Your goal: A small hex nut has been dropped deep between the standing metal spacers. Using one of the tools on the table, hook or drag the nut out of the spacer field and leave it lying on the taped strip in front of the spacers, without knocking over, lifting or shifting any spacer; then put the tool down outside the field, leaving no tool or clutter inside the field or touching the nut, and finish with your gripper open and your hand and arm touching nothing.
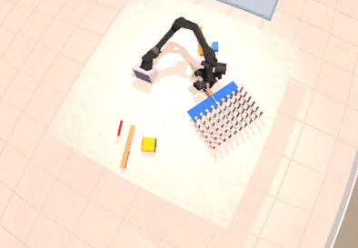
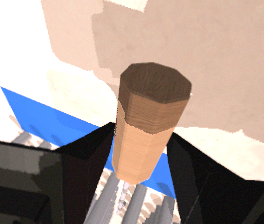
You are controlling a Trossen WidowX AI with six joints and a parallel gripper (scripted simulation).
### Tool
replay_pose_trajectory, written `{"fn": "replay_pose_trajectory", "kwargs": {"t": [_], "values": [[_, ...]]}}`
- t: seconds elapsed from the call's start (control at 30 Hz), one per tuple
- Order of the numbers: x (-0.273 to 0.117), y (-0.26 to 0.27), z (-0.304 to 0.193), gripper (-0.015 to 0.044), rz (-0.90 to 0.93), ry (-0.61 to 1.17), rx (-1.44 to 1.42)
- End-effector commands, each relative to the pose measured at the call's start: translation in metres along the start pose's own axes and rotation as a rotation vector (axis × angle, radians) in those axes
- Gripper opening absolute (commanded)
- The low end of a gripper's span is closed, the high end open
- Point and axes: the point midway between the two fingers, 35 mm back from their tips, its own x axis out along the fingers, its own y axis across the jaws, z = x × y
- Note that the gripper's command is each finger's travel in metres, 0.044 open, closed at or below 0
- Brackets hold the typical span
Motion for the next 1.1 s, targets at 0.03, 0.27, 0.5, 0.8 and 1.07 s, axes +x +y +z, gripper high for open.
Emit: {"fn": "replay_pose_trajectory", "kwargs": {"t": [0.03, 0.27, 0.5, 0.8, 1.07], "values": [[-0.002, 0.000, 0.003, 0.0000, 0.001, 0.003, 0.004], [-0.003, 0.000, 0.008, 0.0000, 0.001, 0.003, 0.004], [-0.005, 0.000, 0.012, 0.0000, 0.001, 0.003, 0.004], [-0.007, 0.000, 0.018, 0.0000, 0.001, 0.002, 0.004], [-0.009, 0.000, 0.024, 0.0000, 0.001, 0.002, 0.004]]}}
